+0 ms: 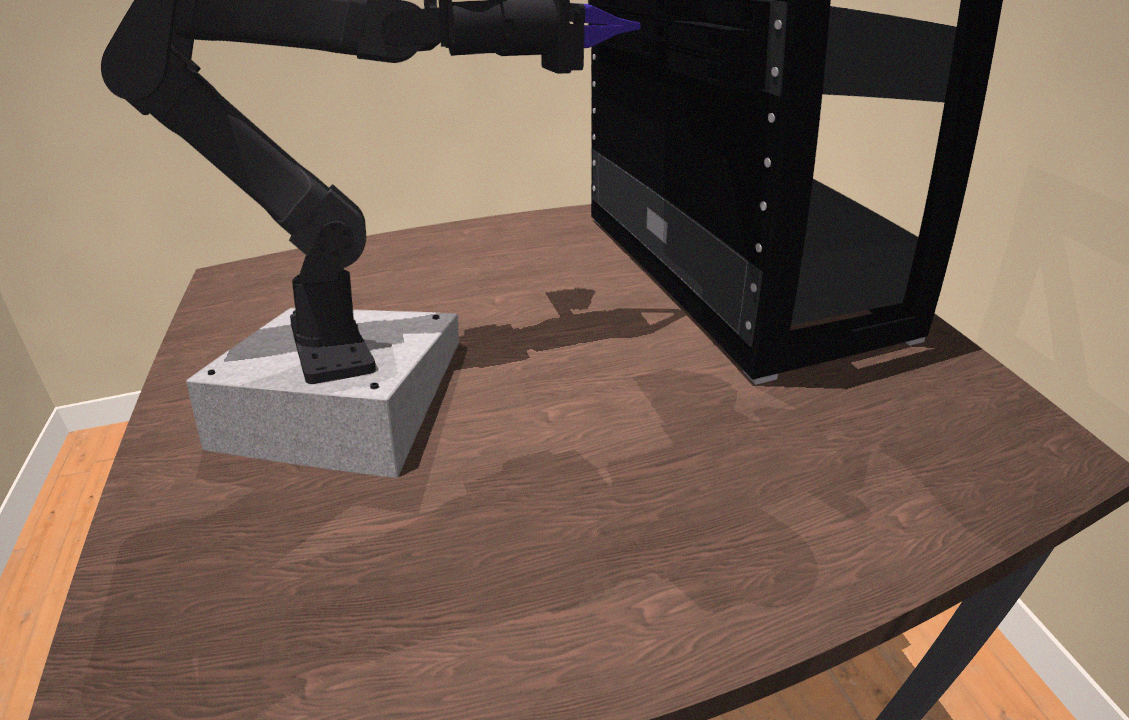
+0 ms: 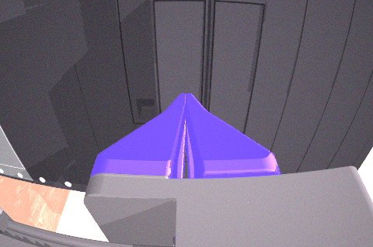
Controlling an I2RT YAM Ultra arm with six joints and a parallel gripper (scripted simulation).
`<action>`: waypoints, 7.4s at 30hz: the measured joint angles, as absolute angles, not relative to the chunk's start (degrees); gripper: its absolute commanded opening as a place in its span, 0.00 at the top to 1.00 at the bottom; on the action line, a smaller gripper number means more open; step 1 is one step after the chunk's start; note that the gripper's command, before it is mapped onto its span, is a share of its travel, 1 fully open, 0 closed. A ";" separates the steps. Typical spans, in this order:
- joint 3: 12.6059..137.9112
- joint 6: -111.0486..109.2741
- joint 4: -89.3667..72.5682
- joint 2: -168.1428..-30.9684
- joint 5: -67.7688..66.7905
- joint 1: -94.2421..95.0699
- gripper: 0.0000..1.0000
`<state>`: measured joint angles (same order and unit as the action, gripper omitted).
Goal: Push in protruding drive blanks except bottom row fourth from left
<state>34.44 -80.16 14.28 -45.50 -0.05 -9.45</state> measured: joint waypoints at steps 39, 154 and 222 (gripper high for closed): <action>34.41 -80.18 15.73 -47.97 -0.14 -8.99 1.00; 40.99 -80.18 11.94 -54.54 0.97 -9.61 1.00; 43.55 -80.18 8.34 -55.53 1.69 -9.96 1.00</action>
<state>43.55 -80.18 8.34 -55.53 1.69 -9.96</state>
